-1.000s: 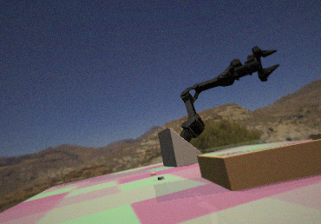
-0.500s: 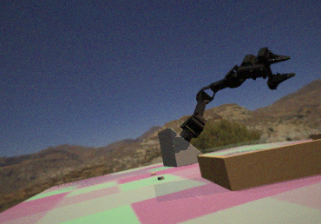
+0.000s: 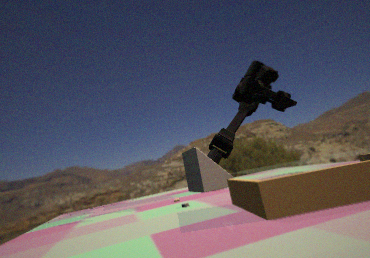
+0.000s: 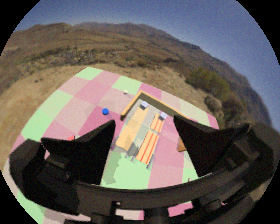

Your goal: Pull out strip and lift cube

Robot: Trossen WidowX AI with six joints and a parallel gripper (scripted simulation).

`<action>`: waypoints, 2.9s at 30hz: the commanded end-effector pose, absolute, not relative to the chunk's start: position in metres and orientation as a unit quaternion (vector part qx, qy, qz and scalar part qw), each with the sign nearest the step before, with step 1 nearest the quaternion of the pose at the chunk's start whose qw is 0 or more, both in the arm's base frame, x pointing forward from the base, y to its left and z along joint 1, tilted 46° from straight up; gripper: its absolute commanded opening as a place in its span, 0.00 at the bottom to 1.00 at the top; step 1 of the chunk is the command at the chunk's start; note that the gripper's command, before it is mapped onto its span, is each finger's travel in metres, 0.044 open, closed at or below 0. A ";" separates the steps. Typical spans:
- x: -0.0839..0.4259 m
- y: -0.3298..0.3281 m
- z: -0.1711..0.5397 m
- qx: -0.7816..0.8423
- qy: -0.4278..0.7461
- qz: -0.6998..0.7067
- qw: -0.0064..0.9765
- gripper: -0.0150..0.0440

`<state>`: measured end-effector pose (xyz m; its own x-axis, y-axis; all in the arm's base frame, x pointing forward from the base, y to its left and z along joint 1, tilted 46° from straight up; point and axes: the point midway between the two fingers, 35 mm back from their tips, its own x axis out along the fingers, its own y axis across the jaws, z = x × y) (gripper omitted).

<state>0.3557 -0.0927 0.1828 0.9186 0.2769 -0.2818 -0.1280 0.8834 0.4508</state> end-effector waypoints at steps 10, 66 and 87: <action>0.304 -0.129 0.092 0.388 0.238 0.063 0.888 0.93; 0.425 0.016 0.092 0.393 0.641 0.163 0.639 0.25; 0.430 0.042 0.069 0.394 0.640 0.163 0.639 0.25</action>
